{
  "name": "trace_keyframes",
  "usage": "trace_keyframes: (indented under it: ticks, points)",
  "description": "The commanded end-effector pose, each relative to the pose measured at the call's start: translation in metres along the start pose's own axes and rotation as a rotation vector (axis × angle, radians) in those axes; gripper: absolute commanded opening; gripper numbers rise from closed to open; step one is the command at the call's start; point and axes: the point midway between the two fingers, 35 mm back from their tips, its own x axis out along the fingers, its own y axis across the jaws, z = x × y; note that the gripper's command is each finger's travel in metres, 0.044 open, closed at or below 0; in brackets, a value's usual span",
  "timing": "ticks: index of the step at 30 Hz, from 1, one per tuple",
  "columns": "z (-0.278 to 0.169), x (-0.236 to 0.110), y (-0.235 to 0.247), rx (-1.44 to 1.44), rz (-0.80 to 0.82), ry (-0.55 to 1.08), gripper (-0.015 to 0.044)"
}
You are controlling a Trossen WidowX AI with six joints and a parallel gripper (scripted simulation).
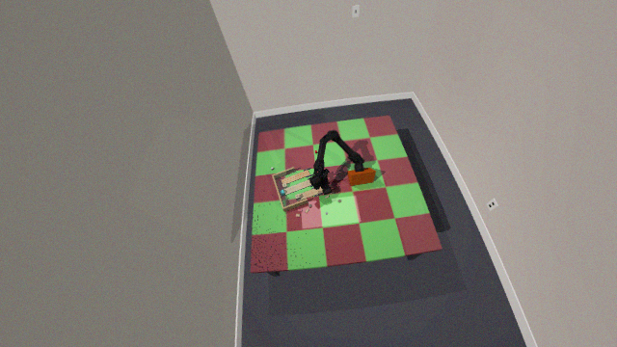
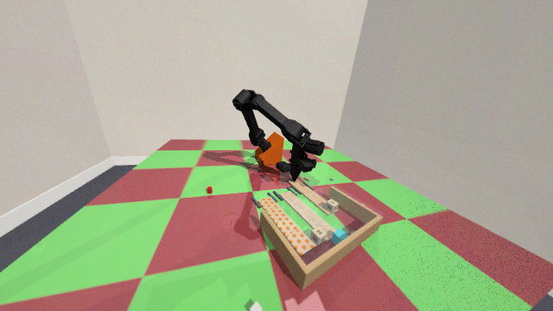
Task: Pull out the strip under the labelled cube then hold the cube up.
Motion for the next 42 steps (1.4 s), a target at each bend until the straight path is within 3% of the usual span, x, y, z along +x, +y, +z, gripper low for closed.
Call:
trace_keyframes:
  ticks: [1,42]
  points:
    - [-0.013,0.004,0.000,-0.005,0.002,0.020,0.0000]
    - [-0.074,0.003,-0.001,-0.008,0.002,0.023,0.0000]
